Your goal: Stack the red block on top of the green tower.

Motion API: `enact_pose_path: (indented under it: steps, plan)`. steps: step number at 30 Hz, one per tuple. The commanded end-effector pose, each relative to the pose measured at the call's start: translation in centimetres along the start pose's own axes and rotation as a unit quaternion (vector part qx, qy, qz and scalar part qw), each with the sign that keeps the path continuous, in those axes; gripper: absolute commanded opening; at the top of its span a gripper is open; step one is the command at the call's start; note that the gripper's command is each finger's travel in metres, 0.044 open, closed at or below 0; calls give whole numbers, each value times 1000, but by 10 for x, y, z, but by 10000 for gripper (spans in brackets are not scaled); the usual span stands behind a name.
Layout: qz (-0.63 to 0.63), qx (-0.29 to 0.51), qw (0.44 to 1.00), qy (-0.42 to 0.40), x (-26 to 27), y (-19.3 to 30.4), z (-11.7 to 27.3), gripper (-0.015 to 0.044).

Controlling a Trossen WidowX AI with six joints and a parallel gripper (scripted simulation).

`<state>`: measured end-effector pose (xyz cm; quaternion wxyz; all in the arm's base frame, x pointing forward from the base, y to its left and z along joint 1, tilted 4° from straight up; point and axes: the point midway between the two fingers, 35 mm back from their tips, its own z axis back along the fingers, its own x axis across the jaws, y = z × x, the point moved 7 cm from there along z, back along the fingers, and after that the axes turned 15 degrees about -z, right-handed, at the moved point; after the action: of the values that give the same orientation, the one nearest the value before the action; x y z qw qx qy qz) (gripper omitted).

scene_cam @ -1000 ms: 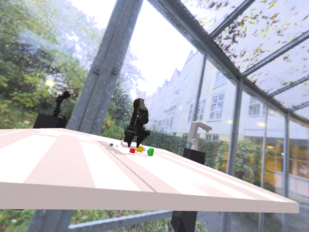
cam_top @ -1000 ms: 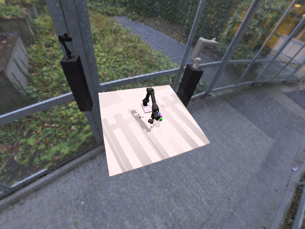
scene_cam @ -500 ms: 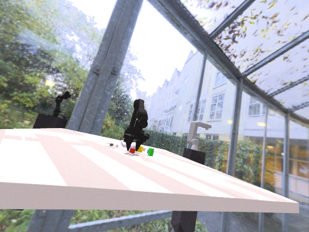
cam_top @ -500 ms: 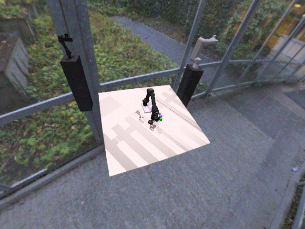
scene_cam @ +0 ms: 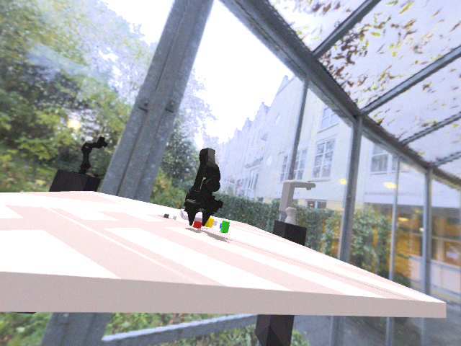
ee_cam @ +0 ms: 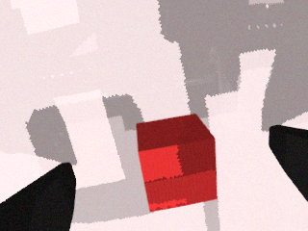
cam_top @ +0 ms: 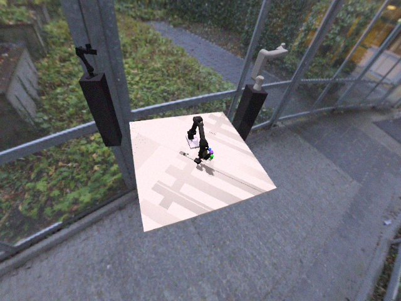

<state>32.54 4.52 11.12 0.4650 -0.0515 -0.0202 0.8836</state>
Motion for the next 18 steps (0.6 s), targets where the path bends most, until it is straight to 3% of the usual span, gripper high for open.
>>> enact_pose_path:
  steps: [1,12,18]
  plan:
    - [-1,-2,1000,-2,0,0,0,387]
    - [-1,-2,1000,-2,0,0,0,99]
    - [-1,-2,1000,-2,0,0,0,59]
